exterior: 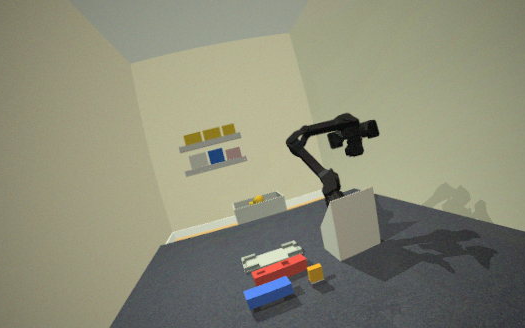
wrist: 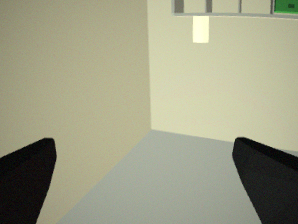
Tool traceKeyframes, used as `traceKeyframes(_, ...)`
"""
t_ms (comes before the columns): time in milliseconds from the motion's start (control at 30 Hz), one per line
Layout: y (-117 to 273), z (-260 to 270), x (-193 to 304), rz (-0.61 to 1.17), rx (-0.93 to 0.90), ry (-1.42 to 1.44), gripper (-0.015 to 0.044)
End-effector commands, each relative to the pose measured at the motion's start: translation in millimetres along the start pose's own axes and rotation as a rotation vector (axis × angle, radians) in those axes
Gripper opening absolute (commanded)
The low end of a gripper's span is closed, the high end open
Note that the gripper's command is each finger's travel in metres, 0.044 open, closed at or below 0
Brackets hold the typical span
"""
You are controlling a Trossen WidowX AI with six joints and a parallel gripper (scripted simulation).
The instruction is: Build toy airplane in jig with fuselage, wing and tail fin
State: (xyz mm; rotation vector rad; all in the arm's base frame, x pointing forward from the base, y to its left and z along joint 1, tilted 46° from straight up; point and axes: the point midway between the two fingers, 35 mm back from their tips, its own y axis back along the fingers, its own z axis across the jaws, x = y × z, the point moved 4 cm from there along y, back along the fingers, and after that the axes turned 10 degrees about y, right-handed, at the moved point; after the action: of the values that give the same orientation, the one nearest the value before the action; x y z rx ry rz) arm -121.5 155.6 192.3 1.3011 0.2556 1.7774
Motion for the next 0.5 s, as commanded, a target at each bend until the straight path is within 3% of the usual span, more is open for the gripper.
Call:
traceKeyframes(0,0,0,0,0.000,0.000,0.000,0.0426)
traceKeyframes(467,-110,44,20,-0.207,-0.467,-0.900,0.0440)
